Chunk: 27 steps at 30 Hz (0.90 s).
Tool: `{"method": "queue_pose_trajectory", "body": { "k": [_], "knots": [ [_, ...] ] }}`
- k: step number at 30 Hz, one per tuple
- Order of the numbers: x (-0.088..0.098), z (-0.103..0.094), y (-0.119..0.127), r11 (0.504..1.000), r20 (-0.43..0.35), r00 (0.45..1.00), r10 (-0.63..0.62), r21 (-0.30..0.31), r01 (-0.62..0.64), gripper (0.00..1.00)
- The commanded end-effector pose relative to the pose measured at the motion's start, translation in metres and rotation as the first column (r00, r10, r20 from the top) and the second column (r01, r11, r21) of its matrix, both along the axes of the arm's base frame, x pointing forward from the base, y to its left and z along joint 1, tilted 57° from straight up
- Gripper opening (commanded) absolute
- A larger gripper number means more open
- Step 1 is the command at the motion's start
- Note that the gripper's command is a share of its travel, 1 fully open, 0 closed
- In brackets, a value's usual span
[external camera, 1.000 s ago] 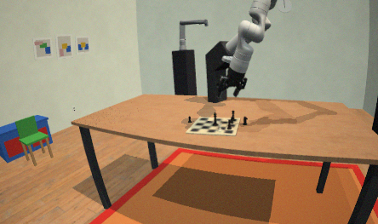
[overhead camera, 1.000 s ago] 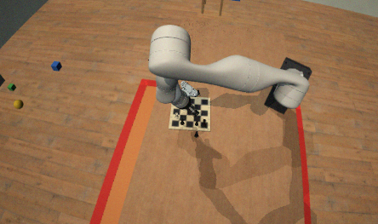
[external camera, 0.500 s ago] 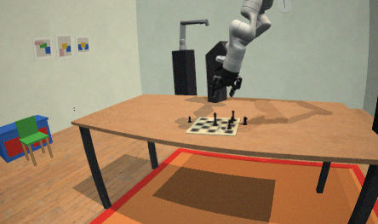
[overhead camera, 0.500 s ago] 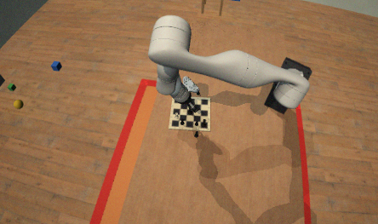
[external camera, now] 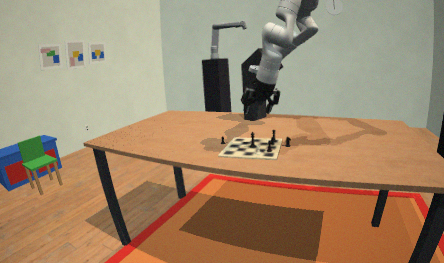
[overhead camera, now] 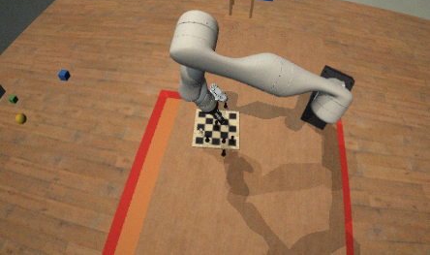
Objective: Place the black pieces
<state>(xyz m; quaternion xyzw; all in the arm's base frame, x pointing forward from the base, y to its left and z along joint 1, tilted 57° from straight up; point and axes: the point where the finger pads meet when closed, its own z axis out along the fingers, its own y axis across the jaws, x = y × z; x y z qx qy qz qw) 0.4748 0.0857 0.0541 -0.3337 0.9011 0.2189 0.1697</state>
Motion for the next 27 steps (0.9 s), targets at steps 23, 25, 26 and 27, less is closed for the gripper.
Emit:
{"method": "queue_pose_trajectory", "body": {
  "k": [23, 25, 26, 27],
  "knots": [
    [0.002, -0.029, -0.025, 0.988, -0.078, 0.99, -0.118, 0.095, 0.125, 1.0],
    [0.002, -0.029, -0.025, 0.988, -0.078, 0.99, -0.118, 0.095, 0.125, 1.0],
    [0.002, -0.029, -0.025, 0.988, -0.078, 0.99, -0.118, 0.095, 0.125, 1.0],
    [0.002, -0.029, -0.025, 0.988, -0.078, 0.99, -0.118, 0.095, 0.125, 1.0]
  ]
}}
